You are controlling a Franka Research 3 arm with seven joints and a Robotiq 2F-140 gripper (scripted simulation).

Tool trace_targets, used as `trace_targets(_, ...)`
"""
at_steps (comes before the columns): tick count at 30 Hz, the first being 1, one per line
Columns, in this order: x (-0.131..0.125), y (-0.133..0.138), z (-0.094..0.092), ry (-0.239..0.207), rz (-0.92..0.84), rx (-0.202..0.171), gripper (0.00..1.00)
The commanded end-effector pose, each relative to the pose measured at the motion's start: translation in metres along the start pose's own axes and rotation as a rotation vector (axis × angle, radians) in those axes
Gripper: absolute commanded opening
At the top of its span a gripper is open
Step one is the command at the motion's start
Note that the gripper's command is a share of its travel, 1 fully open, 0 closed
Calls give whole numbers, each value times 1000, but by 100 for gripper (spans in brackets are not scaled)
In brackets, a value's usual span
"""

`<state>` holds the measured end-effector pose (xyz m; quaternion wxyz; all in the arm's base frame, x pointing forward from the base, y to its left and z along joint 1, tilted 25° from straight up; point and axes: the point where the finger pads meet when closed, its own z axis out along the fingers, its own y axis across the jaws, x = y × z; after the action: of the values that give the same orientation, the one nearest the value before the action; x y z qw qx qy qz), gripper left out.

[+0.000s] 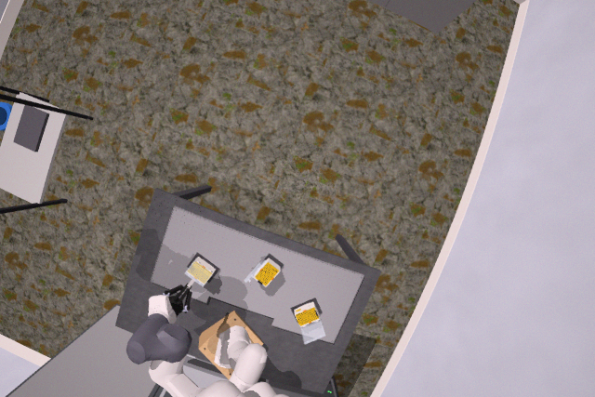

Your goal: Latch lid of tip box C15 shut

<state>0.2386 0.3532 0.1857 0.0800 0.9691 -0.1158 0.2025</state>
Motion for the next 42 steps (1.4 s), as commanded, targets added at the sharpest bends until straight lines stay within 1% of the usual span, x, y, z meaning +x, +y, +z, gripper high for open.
trace_targets(1,-1,0,-2,-1,-6,1,0)
trace_targets(8,-2,0,1,-1,-6,1,0)
trace_targets(23,-27,0,32,-1,-6,1,0)
trace_targets(25,-27,0,32,-1,-6,1,0)
trace_targets(40,-51,0,64,-1,-6,1,0)
trace_targets(42,-51,0,64,-1,-6,1,0)
